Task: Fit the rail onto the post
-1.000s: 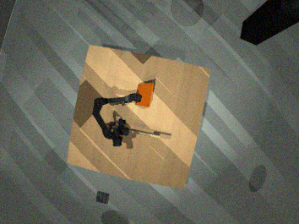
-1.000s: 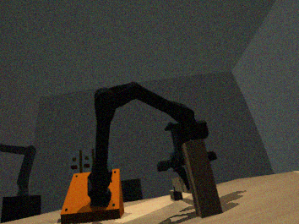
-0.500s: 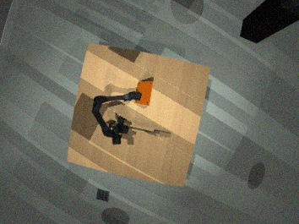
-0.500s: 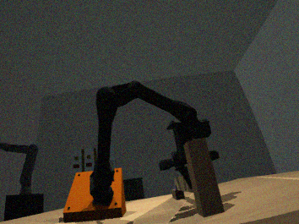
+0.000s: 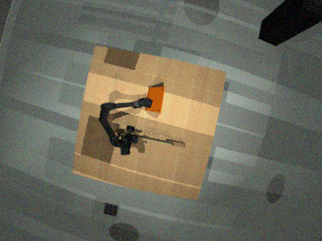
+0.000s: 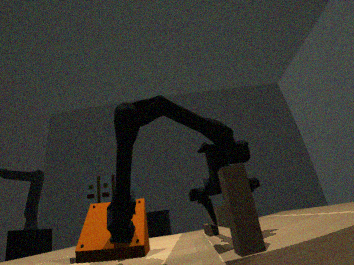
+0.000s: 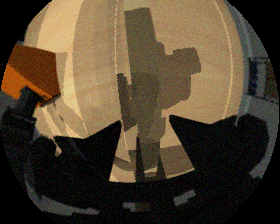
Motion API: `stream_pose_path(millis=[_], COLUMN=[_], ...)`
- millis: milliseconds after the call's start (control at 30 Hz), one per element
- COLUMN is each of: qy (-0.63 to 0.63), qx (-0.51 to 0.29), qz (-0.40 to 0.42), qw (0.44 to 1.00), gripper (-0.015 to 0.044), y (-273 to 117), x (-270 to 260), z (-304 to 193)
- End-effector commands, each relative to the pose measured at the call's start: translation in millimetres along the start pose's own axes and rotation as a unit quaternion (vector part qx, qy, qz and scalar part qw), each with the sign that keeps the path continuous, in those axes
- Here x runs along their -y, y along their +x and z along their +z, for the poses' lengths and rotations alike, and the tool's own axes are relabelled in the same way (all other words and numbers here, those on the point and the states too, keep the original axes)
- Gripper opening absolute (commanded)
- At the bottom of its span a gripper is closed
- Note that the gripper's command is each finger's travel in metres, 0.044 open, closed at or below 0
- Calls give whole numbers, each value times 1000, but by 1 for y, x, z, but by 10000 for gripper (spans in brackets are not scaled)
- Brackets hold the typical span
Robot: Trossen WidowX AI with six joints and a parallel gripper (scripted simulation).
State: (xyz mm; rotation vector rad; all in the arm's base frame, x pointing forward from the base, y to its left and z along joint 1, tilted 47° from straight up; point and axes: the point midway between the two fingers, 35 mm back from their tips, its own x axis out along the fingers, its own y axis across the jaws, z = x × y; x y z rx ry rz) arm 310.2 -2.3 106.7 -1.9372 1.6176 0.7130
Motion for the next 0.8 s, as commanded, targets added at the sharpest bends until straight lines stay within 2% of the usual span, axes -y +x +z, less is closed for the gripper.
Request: stream_pose_path(millis=[0, 167, 333, 767], qy=[0, 0, -2, -2], qx=[0, 0, 0, 0], qz=[0, 0, 0, 0], qw=[1000, 1000, 1000, 1000], gripper=[440, 440, 440, 440], y=[0, -1, -30, -30], x=[0, 0, 0, 0], z=[0, 2, 31, 31])
